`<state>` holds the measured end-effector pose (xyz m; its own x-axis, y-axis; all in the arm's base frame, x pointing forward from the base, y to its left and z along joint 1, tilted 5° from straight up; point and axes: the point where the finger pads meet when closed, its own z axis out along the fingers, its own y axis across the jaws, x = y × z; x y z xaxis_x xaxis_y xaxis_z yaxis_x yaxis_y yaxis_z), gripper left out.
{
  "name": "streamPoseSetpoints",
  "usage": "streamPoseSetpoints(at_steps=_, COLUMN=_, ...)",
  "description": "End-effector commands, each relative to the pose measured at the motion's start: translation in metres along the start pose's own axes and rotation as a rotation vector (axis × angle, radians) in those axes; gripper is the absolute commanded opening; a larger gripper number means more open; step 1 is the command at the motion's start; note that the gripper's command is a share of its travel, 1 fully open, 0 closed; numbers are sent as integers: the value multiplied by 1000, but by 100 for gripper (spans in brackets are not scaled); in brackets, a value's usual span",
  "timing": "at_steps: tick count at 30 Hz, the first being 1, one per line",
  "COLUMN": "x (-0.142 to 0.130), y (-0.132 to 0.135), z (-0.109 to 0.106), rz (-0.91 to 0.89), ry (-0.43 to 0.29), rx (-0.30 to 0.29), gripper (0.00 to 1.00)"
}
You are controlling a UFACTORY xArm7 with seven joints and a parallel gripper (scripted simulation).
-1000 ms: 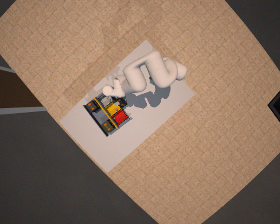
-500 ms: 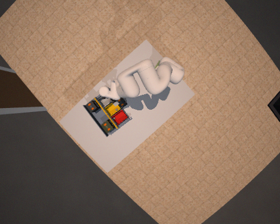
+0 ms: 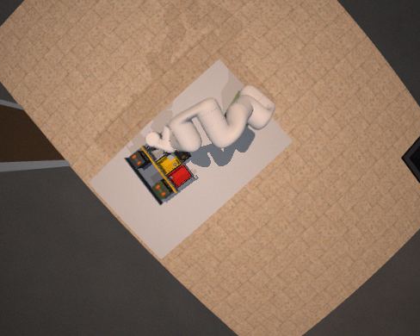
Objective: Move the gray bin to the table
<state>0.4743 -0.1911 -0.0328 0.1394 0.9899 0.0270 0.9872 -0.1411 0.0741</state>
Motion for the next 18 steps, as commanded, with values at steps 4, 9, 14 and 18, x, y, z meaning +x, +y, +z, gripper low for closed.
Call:
streamPoseSetpoints(at_steps=4, x=-4, y=11, z=6, rz=-1, ry=3, rx=-8, gripper=100)
streamPoseSetpoints(at_steps=9, x=-8, y=28, z=31, rz=-1, ry=3, rx=-8, gripper=100)
streamPoseSetpoints(at_steps=14, x=-9, y=32, z=38, rz=-1, ry=3, rx=-8, gripper=100)
streamPoseSetpoints(at_steps=18, x=-9, y=32, z=38, rz=-1, ry=3, rx=-8, gripper=100)
